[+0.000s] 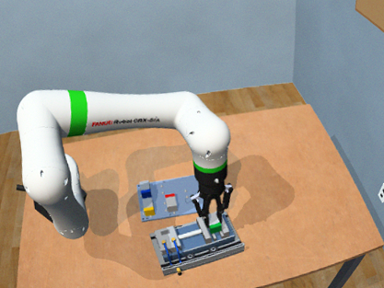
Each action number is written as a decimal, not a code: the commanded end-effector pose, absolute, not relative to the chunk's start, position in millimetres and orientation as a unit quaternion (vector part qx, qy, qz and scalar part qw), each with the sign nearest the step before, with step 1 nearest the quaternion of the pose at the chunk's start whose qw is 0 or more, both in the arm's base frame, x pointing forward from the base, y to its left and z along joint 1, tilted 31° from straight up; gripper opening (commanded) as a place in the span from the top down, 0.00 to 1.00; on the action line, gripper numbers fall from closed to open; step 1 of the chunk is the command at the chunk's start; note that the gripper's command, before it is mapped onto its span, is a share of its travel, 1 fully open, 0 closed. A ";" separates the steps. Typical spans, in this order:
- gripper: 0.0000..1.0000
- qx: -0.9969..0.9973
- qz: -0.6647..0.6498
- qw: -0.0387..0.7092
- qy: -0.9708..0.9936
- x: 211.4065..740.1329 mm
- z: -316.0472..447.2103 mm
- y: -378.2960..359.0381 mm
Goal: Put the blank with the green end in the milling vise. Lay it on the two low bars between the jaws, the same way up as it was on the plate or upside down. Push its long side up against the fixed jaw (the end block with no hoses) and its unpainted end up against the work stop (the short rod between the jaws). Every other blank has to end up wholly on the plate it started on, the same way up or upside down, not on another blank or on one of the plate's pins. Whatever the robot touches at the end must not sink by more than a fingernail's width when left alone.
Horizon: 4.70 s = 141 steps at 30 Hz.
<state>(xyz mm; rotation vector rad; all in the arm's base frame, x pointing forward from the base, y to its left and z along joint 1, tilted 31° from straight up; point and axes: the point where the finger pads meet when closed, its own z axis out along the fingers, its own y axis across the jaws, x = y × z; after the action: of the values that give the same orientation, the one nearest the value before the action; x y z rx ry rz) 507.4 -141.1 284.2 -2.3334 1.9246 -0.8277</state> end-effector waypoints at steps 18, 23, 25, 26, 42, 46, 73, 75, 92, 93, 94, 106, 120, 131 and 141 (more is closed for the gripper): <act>0.90 -0.744 -0.265 0.003 0.614 508.3 283.7 -141.6; 0.90 -0.744 -0.265 0.003 0.614 508.5 283.3 -141.8; 0.90 -0.744 -0.265 0.003 0.614 508.6 283.1 -141.8; 0.90 -0.744 -0.265 0.003 0.614 508.6 283.0 -141.9; 0.90 -0.744 -0.265 0.003 0.614 509.2 281.8 -142.3; 0.90 -0.744 -0.265 0.003 0.614 509.3 281.5 -142.5; 0.90 -0.744 -0.265 0.003 0.614 510.2 279.5 -143.2; 0.90 -0.744 -0.265 0.003 0.614 510.3 279.4 -143.3; 0.90 -0.744 -0.265 0.003 0.614 510.9 278.1 -143.8; 0.90 -0.744 -0.265 0.003 0.614 511.0 278.0 -143.8; 0.90 -0.744 -0.265 0.003 0.614 511.0 277.9 -143.8; 0.90 -0.744 -0.265 0.003 0.614 511.5 276.9 -144.2; 0.90 -0.744 -0.265 0.003 0.614 512.3 275.5 -144.4; 0.90 -0.744 -0.265 0.003 0.614 513.2 275.1 -142.4; 0.90 -0.744 -0.265 0.003 0.614 513.8 274.9 -141.0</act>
<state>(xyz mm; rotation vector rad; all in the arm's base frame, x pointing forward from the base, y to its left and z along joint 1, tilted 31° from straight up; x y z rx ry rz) 513.5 -141.3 274.0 -2.3335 1.9246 -0.8277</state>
